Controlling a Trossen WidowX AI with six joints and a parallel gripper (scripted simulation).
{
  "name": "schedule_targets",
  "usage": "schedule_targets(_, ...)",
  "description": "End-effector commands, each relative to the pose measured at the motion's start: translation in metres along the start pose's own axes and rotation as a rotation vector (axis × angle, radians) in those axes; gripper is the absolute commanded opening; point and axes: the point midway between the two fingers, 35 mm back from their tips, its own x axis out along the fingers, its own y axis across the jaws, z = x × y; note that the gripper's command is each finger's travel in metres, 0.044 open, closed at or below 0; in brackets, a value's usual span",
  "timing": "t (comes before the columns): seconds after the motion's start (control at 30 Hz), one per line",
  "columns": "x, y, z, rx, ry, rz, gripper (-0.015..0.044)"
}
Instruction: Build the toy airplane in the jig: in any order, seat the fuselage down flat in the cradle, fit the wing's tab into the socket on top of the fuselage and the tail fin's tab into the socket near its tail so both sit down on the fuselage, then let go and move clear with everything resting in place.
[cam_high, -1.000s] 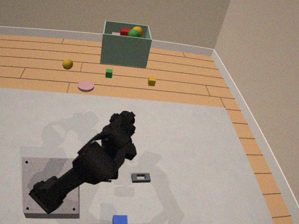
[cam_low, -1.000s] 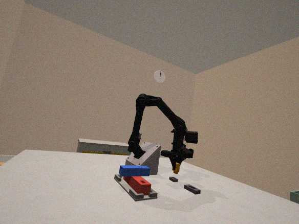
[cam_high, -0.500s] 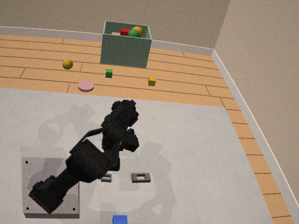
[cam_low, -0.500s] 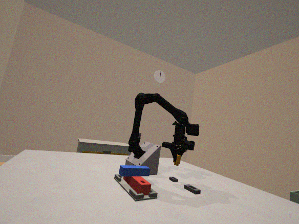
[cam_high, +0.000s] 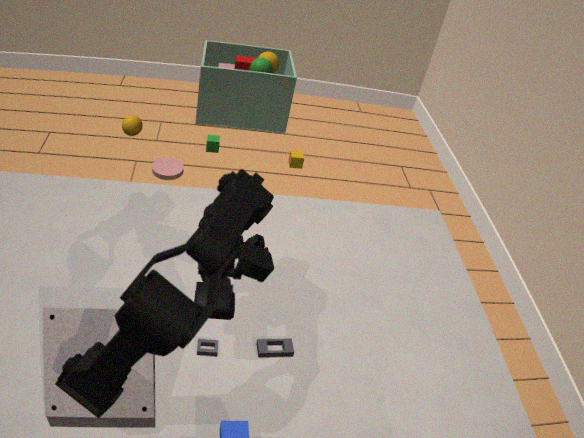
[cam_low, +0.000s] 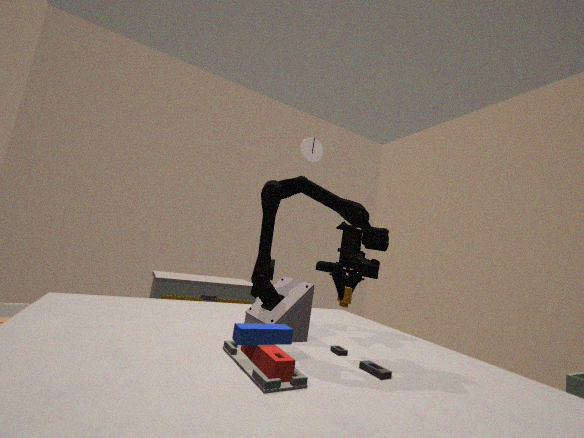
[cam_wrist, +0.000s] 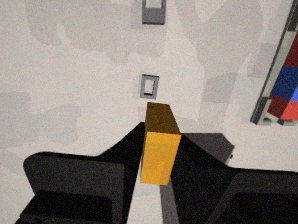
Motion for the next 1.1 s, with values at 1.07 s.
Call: schedule_targets(1.07, 0.001, -0.052, 0.063, -0.012, 0.011, 0.081, 0.0000)
